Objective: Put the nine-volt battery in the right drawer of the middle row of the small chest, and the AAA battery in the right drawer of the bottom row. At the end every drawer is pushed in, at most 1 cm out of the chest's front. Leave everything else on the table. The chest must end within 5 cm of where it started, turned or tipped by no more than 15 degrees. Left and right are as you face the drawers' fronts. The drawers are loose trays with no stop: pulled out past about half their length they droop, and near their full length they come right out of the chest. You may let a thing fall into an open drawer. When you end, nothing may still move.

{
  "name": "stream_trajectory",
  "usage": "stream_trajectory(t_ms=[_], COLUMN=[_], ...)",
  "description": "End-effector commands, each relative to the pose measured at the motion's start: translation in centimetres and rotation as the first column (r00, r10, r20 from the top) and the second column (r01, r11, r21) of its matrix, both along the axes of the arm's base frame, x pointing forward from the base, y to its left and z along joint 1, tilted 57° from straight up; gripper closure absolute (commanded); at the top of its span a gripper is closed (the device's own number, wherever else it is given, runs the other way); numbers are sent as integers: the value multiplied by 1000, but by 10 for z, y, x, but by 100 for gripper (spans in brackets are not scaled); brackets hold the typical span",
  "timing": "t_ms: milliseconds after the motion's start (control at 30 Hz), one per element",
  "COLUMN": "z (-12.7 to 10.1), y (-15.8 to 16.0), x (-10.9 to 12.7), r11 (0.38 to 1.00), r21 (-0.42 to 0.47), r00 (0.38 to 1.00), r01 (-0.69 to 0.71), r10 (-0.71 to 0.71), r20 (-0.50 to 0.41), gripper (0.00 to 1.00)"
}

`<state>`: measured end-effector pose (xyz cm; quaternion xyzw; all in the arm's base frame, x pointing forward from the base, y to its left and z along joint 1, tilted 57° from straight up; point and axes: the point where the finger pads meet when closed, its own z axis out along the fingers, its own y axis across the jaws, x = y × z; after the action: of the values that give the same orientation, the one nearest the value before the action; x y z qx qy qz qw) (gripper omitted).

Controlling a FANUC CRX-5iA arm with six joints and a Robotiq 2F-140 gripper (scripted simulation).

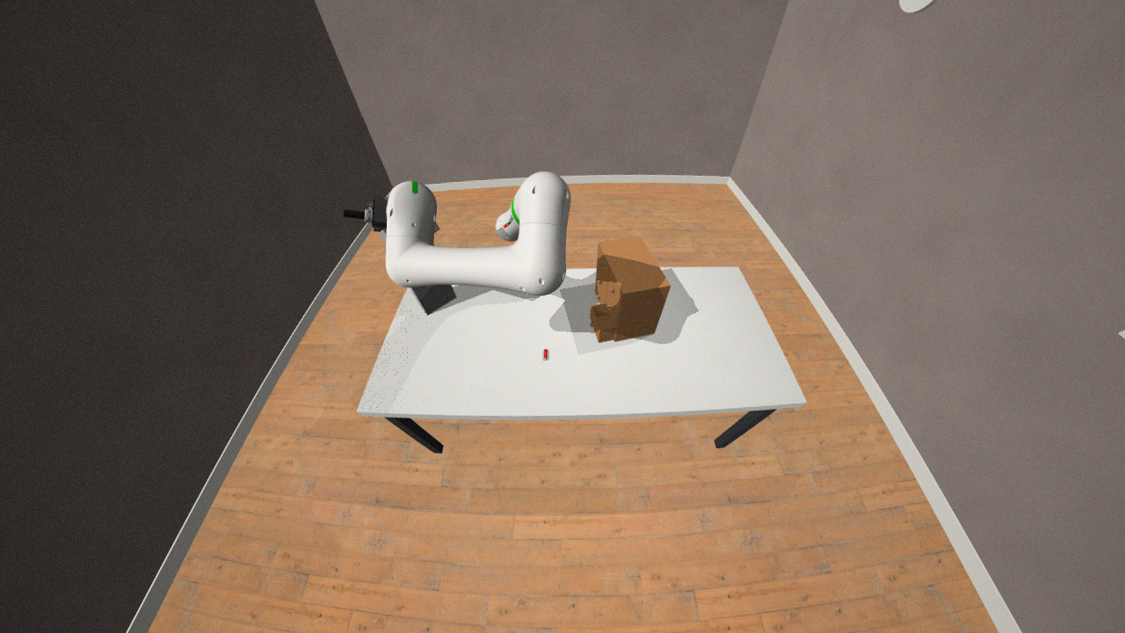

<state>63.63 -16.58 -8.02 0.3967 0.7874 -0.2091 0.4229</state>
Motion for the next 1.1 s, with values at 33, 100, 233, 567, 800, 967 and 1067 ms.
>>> stream_trajectory(t_ms=[33,100,233,567,800,967,1067], z=[-38,-44,-47,-48,-48,-48,-48], y=[13,16,17,17,17,17,17], x=[15,16,17,17,17,17,17], r11=[972,951,895,710,662,662,662], r21=[-142,-175,-224,-249,-229,-229,-229], r00=[959,929,852,585,496,496,496], r01=[-187,-256,-387,-659,-713,-713,-713], r10=[149,192,253,275,246,246,246], r20=[-242,-317,-459,-763,-833,-833,-833], gripper=[80,80,80,85,85,85,85])
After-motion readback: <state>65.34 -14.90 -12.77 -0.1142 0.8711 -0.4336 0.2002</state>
